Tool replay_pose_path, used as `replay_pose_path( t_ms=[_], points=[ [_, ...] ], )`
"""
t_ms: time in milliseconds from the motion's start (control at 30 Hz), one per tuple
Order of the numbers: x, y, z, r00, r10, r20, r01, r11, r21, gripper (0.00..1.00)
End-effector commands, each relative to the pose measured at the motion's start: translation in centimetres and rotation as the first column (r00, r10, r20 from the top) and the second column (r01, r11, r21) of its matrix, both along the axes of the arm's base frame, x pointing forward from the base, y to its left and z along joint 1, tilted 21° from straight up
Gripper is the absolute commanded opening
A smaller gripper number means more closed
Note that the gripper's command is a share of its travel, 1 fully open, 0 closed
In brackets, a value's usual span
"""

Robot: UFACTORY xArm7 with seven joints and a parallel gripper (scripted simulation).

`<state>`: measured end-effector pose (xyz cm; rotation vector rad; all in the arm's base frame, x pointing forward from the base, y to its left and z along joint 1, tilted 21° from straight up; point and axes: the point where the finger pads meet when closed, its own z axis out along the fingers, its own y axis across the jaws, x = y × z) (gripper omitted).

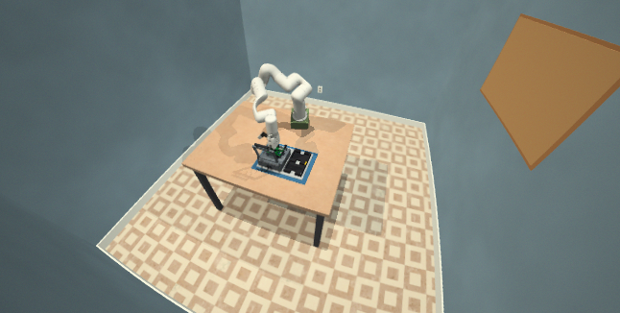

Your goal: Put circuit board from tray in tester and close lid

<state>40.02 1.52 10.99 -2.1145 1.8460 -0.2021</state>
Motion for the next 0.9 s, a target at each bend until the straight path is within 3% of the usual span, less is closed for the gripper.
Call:
replay_pose_path(
  t_ms=[0, 867],
  points=[
    [0.06, -0.02, 0.11, 1.000, 0.000, 0.003, 0.000, 1.000, 0.000, 0.79],
    [0.14, 0.02, -0.13, 1.000, 0.000, 0.003, 0.000, 1.000, 0.000, 0.79]
  ],
)
